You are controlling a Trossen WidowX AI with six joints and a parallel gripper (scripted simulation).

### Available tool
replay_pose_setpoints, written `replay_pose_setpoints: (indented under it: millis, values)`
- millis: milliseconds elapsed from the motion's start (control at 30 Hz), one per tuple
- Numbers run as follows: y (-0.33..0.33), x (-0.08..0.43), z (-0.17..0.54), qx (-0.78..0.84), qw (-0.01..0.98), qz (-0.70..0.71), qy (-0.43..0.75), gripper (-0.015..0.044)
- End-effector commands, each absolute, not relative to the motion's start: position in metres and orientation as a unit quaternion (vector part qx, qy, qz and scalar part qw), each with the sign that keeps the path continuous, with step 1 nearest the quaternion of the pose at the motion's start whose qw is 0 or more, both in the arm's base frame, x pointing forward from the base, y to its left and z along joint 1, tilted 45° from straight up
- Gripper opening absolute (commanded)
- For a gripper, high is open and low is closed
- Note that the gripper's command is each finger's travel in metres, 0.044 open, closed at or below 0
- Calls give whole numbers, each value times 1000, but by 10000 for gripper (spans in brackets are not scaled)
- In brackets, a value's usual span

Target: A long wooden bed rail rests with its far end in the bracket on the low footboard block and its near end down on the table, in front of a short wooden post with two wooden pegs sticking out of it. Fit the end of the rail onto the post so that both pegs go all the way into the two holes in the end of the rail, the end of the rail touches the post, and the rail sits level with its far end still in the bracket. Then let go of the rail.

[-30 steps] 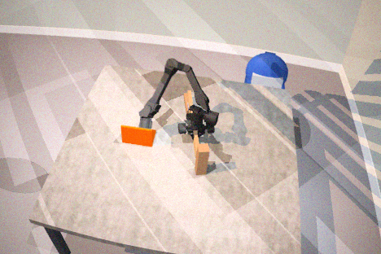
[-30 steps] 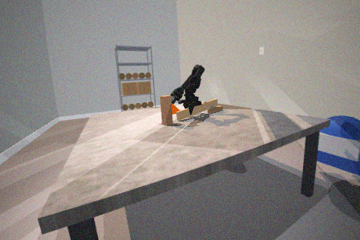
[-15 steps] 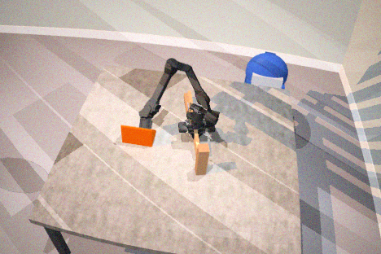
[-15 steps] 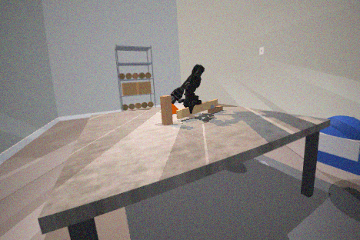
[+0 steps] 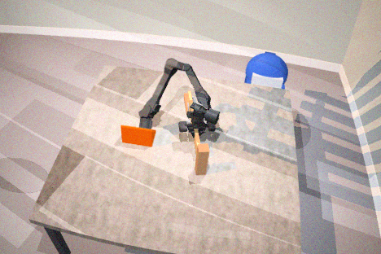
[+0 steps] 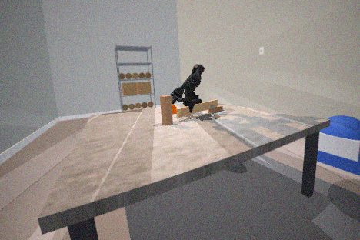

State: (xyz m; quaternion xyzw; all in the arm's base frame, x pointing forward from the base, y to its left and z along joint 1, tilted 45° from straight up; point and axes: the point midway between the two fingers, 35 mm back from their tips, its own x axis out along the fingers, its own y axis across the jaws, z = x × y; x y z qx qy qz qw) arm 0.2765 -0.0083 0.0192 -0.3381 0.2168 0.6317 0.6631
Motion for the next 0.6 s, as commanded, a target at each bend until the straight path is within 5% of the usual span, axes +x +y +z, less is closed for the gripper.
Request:
replay_pose_setpoints:
  millis: [0, 567]
  values:
    - [-12, 280, 24, -341, 668, 626, 213, 0]
    - [-18, 279, 30, -341, 668, 626, 213, 0]
